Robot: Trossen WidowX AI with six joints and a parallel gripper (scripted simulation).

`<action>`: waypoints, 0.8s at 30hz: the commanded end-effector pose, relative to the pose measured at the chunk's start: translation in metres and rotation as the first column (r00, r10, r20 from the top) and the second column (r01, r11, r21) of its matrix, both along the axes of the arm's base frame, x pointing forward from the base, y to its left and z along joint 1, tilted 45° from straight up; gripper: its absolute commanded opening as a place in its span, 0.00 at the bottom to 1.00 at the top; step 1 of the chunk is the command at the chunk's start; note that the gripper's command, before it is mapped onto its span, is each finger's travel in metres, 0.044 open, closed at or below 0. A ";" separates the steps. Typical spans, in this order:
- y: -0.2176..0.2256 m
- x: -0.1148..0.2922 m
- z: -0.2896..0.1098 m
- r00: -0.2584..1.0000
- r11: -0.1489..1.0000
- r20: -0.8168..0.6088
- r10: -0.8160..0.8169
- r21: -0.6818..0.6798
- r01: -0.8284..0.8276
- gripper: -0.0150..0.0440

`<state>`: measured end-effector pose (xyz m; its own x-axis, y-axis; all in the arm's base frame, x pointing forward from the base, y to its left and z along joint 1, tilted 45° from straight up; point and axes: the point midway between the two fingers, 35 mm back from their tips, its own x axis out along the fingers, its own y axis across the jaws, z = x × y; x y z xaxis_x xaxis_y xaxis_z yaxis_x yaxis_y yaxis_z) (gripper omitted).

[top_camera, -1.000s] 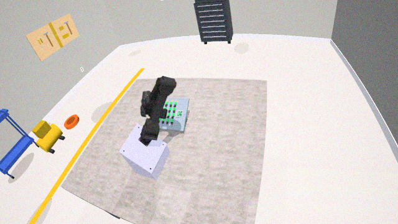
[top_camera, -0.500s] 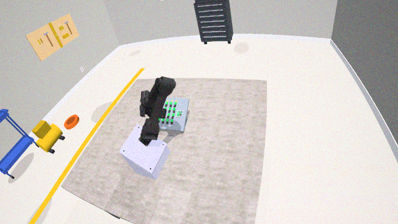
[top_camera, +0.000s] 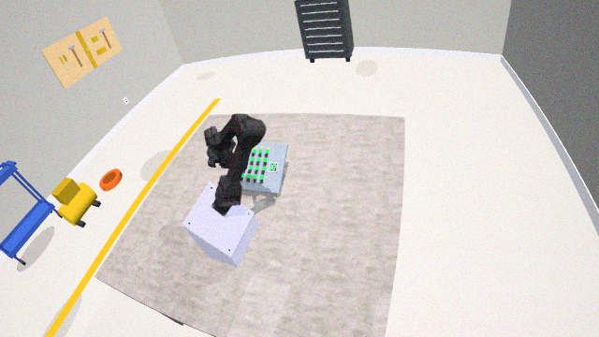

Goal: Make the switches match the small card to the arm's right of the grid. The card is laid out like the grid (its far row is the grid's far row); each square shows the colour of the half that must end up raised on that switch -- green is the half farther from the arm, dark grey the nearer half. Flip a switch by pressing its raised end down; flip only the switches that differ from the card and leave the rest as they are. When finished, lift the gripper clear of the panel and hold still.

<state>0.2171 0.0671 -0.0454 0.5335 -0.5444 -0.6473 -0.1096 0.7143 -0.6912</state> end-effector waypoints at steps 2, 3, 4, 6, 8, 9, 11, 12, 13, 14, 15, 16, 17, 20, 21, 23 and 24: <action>-0.018 0.001 0.021 1.000 1.000 0.003 -0.004 -0.005 0.004 0.25; -0.021 0.001 0.024 1.000 1.000 0.003 -0.004 -0.006 0.004 0.25; -0.022 0.002 0.025 1.000 1.000 0.003 -0.004 -0.006 0.004 0.25; -0.022 0.002 0.025 1.000 1.000 0.003 -0.004 -0.006 0.004 0.25; -0.023 0.002 0.024 1.000 1.000 0.004 -0.003 -0.006 0.003 0.25; -0.025 0.005 0.020 1.000 1.000 0.005 -0.001 -0.004 0.001 0.25; -0.034 0.013 0.009 1.000 1.000 0.013 0.007 -0.002 -0.007 0.25; -0.038 0.017 0.005 1.000 1.000 0.018 0.011 -0.003 -0.011 0.25; -0.041 0.019 0.003 1.000 1.000 0.022 0.013 -0.005 -0.013 0.25; -0.042 0.019 0.002 1.000 1.000 0.023 0.014 -0.005 -0.014 0.25; -0.042 0.019 0.002 1.000 1.000 0.023 0.014 -0.005 -0.014 0.25; -0.042 0.019 0.002 1.000 1.000 0.023 0.014 -0.005 -0.014 0.25; -0.042 0.019 0.002 1.000 1.000 0.023 0.014 -0.005 -0.014 0.25; -0.042 0.019 0.002 1.000 1.000 0.023 0.014 -0.005 -0.014 0.25; -0.043 0.020 0.002 1.000 1.000 0.023 0.014 -0.005 -0.014 0.25; -0.046 0.023 -0.002 1.000 1.000 0.024 0.014 -0.006 -0.014 0.25; -0.048 0.024 -0.003 1.000 1.000 0.024 0.014 -0.006 -0.014 0.25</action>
